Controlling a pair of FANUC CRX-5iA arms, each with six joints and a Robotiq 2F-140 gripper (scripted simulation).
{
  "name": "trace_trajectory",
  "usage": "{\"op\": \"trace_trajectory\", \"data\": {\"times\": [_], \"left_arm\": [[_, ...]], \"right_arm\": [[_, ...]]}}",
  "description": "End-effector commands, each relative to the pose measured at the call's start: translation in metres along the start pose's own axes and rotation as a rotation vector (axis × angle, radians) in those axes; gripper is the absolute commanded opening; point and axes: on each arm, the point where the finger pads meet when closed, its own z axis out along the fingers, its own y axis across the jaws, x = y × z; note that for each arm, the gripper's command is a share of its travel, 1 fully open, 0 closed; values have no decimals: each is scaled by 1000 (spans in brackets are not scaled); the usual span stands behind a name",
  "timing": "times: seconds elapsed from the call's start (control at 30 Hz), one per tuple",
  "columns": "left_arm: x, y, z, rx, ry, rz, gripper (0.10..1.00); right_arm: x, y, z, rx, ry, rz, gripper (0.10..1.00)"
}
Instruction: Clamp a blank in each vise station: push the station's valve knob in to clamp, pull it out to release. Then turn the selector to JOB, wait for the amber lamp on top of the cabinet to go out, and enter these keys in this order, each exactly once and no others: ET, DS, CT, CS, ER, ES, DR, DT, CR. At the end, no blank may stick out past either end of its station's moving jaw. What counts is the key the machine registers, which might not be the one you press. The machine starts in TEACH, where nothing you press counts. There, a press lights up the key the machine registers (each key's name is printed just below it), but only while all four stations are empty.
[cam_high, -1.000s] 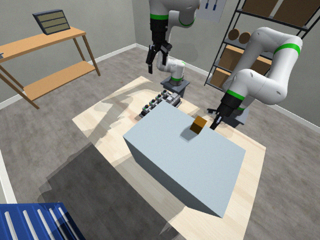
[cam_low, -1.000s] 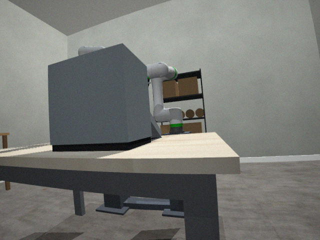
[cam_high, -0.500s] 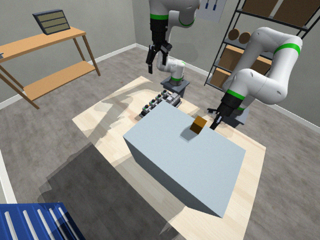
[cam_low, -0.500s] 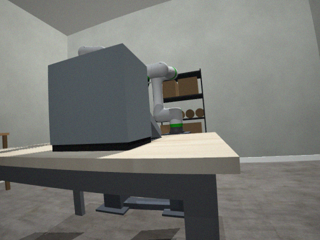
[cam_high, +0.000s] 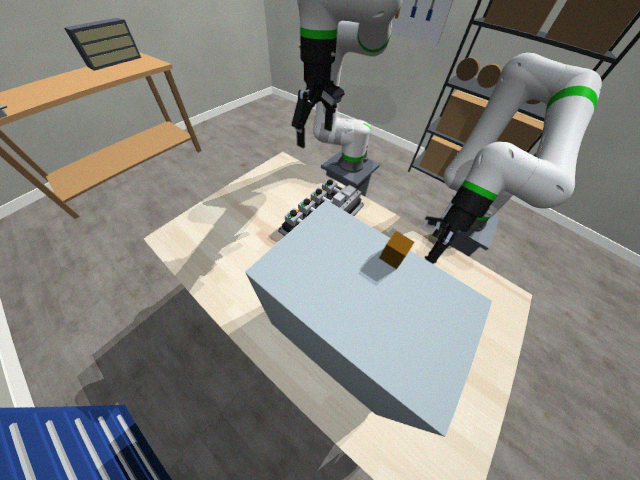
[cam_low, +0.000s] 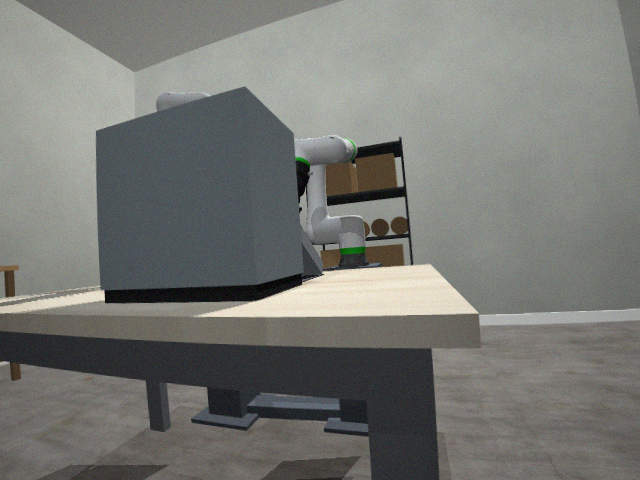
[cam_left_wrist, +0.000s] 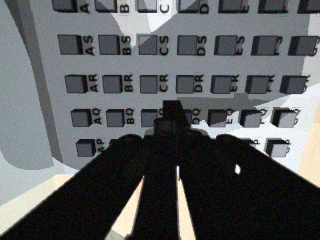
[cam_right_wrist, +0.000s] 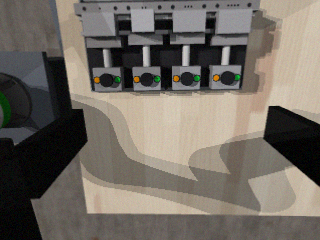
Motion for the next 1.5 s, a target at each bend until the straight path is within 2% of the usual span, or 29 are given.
{"op": "trace_trajectory", "data": {"times": [0.0, 1.47], "left_arm": [[-8, 13, -2, 9, 9, 1, 99], [-8, 13, 8, 9, 9, 1, 99]], "right_arm": [[0, 0, -1, -2, 0, 0, 1000], [0, 0, -1, -2, 0, 0, 1000]]}}
